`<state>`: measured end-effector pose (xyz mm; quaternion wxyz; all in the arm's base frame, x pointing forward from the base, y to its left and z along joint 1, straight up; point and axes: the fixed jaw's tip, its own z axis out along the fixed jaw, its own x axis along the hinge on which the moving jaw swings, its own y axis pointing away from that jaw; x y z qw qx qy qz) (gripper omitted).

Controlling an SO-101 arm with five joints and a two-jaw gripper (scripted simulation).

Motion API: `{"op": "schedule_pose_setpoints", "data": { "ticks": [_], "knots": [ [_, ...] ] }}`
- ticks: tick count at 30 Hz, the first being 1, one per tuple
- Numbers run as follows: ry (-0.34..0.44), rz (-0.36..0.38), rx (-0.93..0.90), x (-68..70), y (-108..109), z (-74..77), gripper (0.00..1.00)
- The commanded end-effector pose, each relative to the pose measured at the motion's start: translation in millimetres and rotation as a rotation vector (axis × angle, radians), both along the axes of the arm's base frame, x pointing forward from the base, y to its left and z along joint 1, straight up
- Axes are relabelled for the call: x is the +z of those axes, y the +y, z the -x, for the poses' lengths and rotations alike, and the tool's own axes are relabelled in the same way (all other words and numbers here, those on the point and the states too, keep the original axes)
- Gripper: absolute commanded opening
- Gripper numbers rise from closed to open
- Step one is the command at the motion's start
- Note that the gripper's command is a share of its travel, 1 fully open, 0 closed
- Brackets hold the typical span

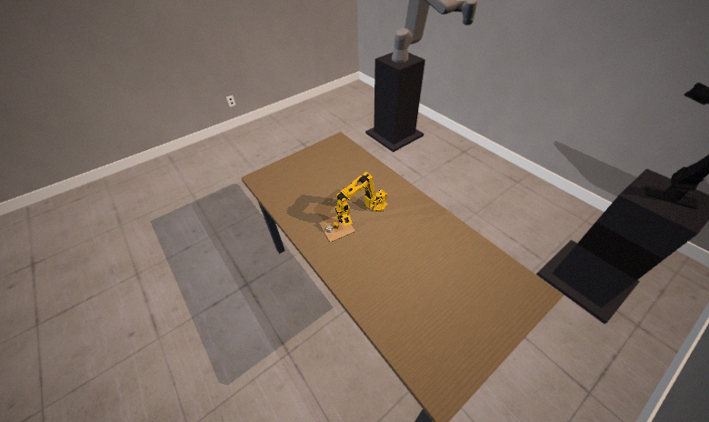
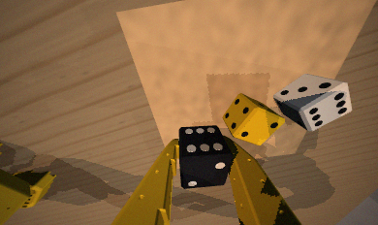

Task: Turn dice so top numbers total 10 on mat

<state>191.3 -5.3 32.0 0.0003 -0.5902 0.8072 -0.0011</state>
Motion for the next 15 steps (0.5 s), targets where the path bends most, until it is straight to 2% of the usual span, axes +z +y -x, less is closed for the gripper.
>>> {"op": "schedule_pose_setpoints", "data": {
  "ticks": [1, 15],
  "knots": [
    [-0.026, -0.001, 0.000, 2.8, 2.0, -2.9, 0.00],
    [-0.026, -0.001, 0.000, -3.2, 2.0, -3.0, 0.00]
  ]
}}
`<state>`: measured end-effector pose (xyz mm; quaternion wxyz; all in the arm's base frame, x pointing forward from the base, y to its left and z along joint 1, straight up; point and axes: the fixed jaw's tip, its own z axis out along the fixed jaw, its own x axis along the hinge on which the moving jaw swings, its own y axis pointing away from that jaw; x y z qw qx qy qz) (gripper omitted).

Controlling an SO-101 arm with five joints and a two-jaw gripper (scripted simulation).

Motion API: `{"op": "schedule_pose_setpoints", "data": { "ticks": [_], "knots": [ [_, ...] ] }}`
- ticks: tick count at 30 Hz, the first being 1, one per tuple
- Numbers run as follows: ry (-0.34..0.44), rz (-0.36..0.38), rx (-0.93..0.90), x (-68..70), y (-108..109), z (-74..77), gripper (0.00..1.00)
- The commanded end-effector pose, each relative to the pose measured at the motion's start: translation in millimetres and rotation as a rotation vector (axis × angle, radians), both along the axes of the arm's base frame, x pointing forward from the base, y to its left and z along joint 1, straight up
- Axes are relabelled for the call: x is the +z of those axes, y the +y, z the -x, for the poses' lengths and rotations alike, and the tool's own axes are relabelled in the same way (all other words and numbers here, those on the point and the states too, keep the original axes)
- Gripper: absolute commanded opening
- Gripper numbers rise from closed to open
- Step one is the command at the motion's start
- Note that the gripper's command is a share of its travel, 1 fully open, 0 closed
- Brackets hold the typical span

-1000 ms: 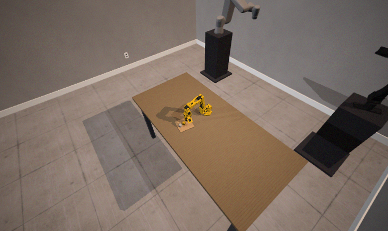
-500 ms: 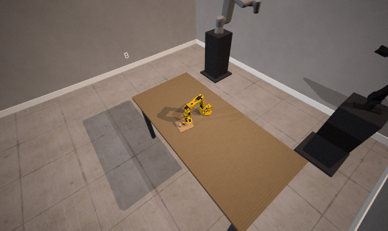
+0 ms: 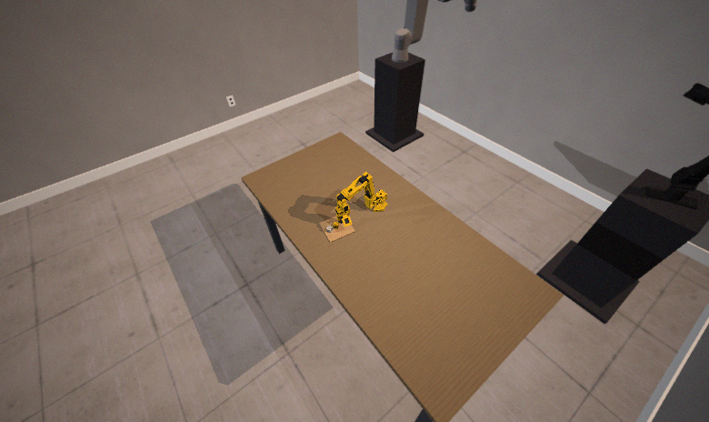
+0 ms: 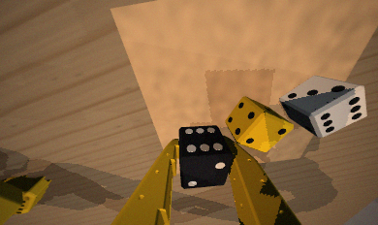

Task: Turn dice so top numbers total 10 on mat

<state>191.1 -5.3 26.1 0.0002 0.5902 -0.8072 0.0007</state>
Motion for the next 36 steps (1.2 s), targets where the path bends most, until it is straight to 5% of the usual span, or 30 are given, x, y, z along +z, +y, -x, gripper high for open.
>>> {"op": "schedule_pose_setpoints", "data": {
  "ticks": [1, 36],
  "knots": [
    [-0.027, -0.001, 0.000, 2.7, 2.0, -3.3, 0.00],
    [-0.027, -0.001, 0.000, -9.4, 2.0, -3.5, 0.00]
  ]
}}
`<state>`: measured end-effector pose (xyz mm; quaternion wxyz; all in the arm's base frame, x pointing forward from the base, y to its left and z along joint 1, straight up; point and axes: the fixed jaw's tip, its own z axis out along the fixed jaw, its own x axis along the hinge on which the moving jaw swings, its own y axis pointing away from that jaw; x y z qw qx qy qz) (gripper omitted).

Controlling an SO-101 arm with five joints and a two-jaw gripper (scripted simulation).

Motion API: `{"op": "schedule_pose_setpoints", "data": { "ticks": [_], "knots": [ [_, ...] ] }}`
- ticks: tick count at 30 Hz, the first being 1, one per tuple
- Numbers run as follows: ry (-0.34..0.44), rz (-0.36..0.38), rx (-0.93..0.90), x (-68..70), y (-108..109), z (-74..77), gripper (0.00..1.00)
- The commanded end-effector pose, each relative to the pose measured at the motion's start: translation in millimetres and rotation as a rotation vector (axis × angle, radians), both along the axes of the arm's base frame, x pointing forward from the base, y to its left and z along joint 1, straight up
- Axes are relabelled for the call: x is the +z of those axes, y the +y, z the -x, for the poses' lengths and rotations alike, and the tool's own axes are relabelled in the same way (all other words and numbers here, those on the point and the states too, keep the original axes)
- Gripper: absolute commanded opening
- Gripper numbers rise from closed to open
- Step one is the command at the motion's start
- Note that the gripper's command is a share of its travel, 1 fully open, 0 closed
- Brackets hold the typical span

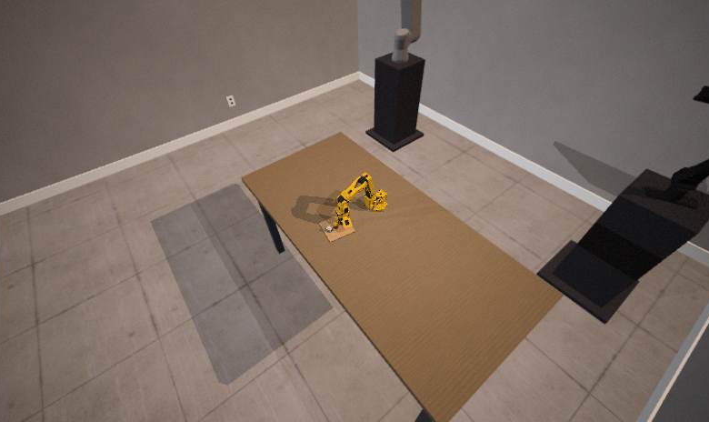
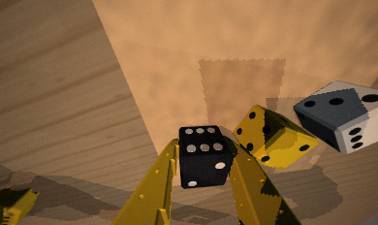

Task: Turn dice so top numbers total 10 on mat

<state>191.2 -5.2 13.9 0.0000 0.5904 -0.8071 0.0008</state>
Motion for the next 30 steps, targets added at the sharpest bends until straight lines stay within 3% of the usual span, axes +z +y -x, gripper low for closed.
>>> {"op": "schedule_pose_setpoints", "data": {
  "ticks": [1, 12, 30],
  "knots": [
    [-0.027, -0.001, 0.000, 2.8, 1.9, -3.4, 0.00],
    [-0.027, -0.001, 0.000, 2.8, 1.9, -3.4, 0.13],
    [-0.027, -0.001, 0.000, 2.8, 1.9, -3.4, 0.21]
  ]
}}
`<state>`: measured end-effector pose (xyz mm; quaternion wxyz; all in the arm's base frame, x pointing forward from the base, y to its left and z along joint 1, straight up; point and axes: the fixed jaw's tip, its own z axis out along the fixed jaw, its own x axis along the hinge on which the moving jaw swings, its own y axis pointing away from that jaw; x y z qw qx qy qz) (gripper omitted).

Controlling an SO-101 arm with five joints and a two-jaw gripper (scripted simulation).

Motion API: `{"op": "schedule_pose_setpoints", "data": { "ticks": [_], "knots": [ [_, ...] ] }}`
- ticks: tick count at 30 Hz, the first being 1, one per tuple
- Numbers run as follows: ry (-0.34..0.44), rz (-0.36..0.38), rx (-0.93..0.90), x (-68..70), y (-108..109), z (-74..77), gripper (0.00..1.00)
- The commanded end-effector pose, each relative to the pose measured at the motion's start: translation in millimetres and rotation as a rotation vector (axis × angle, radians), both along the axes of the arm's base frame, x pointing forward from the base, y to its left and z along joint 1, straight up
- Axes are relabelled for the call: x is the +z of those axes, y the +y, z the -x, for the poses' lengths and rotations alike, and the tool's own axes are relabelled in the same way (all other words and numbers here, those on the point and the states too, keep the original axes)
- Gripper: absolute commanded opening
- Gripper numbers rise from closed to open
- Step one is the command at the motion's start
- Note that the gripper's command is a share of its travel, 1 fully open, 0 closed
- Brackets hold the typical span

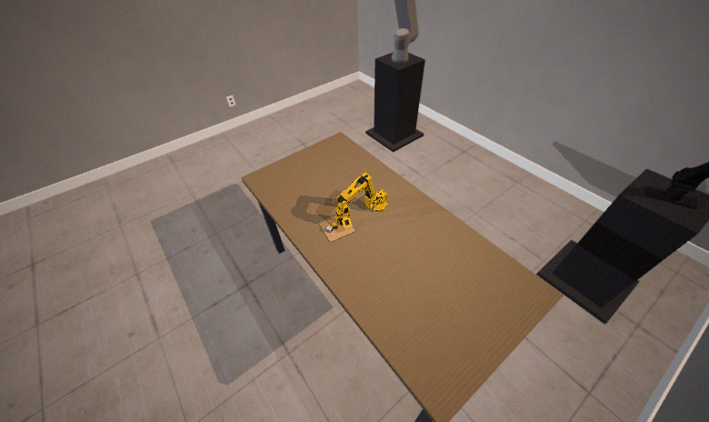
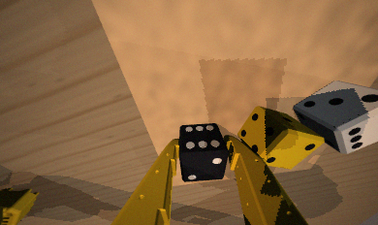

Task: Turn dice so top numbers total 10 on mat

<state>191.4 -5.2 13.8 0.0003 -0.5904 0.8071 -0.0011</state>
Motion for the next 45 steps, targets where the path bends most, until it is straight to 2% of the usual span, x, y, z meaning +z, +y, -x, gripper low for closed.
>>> {"op": "schedule_pose_setpoints", "data": {
  "ticks": [1, 13, 26, 30, 36, 38, 45],
  "knots": [
    [-0.026, -0.001, 0.000, 2.9, 2.0, -3.2, 0.22],
    [-0.026, -0.001, 0.000, 2.9, 2.0, -3.2, 0.32],
    [-0.026, -0.001, 0.000, 4.9, 1.9, -3.6, 0.33],
    [-0.026, -0.001, 0.000, 12.4, 1.9, -4.7, 0.33],
    [-0.026, -0.001, 0.000, 32.6, 1.9, -5.7, 0.33],
    [-0.026, -0.001, 0.000, 32.6, 1.9, -5.7, 0.33],
    [-0.026, -0.001, 0.000, 55.7, 1.9, -3.5, 0.33]
  ]
}}
